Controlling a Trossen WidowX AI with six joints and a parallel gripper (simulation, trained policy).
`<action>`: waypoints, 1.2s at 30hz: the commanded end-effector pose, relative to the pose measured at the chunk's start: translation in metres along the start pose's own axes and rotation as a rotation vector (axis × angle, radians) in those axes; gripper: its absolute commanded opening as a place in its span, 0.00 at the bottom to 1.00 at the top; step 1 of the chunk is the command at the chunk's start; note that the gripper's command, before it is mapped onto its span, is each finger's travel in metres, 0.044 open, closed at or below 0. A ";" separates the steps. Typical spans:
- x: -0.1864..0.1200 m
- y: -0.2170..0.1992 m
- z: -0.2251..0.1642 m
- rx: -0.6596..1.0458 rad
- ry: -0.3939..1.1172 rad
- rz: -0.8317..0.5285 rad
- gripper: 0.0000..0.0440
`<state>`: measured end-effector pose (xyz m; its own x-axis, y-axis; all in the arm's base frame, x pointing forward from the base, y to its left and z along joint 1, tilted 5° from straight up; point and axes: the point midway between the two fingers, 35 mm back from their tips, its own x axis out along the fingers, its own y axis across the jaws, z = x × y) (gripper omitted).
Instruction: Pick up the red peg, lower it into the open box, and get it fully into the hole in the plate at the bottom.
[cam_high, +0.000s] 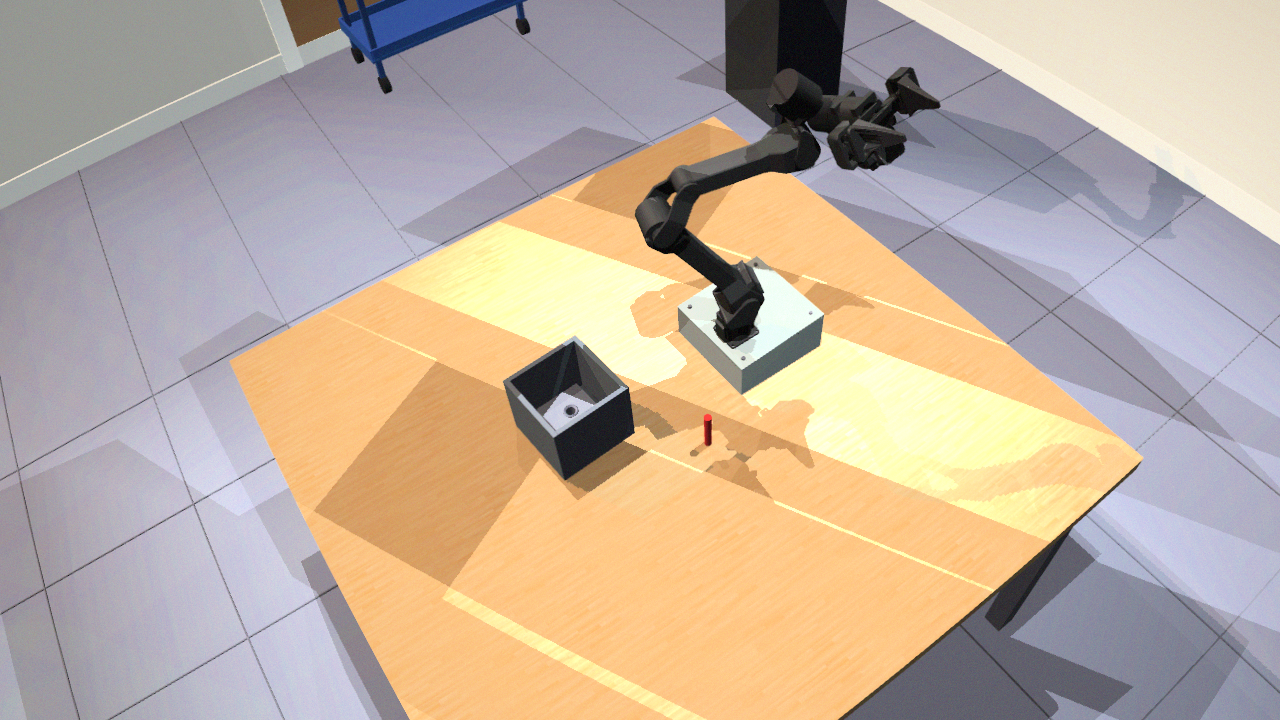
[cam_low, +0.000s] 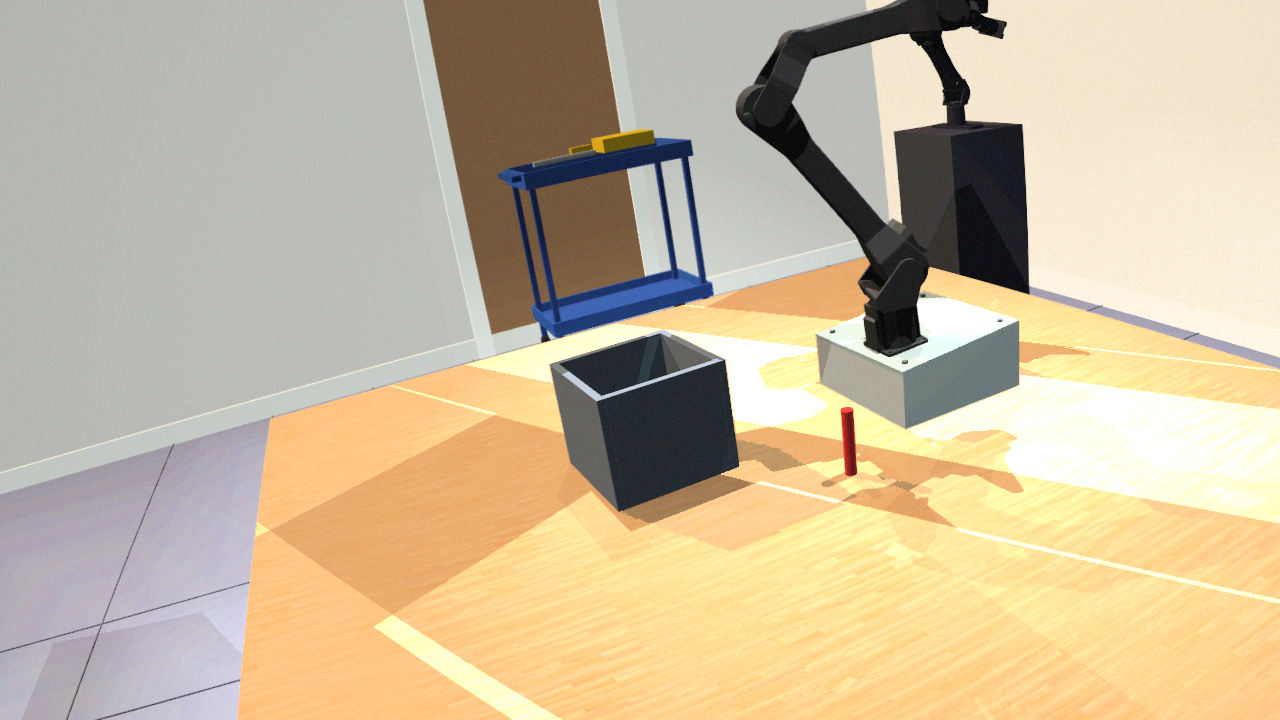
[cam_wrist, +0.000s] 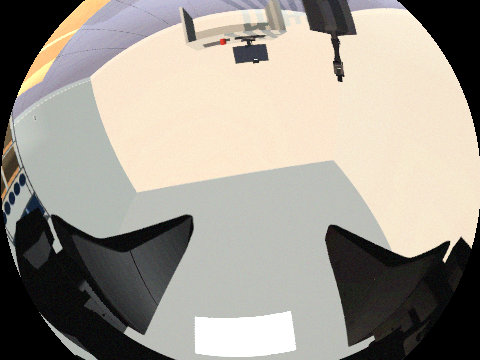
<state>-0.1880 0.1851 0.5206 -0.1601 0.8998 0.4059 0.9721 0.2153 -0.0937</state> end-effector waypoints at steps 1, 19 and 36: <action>0.001 0.000 0.002 -0.012 -0.003 -0.003 0.95; 0.055 0.067 0.077 -0.563 -0.210 0.035 1.00; 0.057 0.195 0.152 -0.910 -0.670 0.093 1.00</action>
<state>-0.0465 0.3328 0.3970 0.0989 0.9884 -0.1154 0.7246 0.0079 0.6892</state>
